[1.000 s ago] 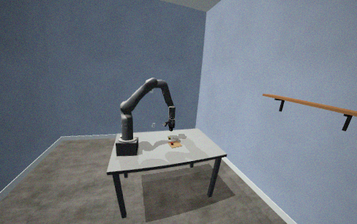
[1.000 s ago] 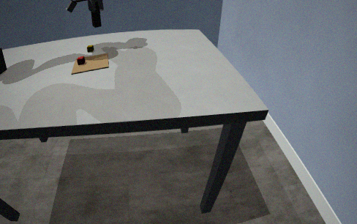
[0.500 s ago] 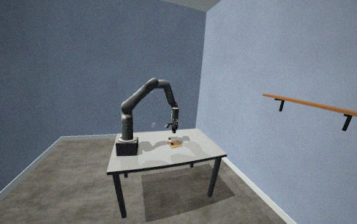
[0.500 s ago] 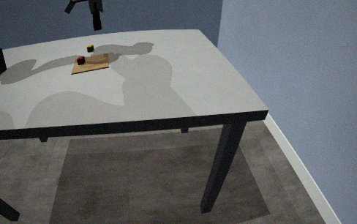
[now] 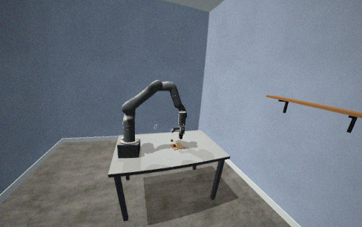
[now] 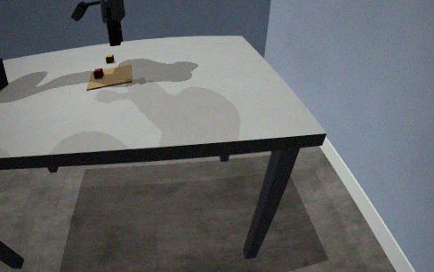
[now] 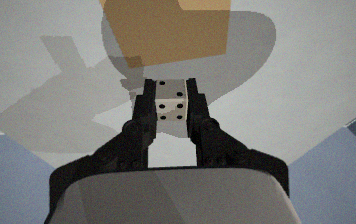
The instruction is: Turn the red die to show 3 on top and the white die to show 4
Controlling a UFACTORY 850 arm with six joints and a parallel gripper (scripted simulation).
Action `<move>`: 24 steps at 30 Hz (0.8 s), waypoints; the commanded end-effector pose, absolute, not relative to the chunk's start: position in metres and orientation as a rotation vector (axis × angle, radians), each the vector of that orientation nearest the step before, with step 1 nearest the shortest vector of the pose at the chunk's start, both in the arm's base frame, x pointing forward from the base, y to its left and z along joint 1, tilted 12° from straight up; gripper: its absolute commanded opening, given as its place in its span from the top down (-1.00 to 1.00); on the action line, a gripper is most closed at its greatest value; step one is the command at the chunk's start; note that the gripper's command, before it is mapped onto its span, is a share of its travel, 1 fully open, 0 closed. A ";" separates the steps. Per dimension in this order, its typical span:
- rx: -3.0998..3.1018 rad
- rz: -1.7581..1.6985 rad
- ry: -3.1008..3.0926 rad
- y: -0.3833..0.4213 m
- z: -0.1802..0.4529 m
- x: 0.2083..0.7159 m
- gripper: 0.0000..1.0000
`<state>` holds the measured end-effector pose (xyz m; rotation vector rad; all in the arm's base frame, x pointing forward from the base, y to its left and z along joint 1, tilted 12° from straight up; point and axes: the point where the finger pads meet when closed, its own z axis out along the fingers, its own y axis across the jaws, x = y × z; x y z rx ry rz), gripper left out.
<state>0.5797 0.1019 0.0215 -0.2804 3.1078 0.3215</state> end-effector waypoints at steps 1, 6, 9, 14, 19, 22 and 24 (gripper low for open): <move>-0.274 0.321 3.108 0.100 0.022 0.581 0.58; -0.274 0.321 3.108 0.100 0.022 0.581 0.58; -0.274 0.321 3.108 0.100 0.020 0.581 0.58; -0.274 0.321 3.108 0.103 0.008 0.581 0.58; -0.274 0.321 3.108 0.105 -0.003 0.581 0.58; -0.274 0.321 3.108 0.108 -0.017 0.581 0.58; -0.274 0.321 3.108 0.110 -0.027 0.581 0.58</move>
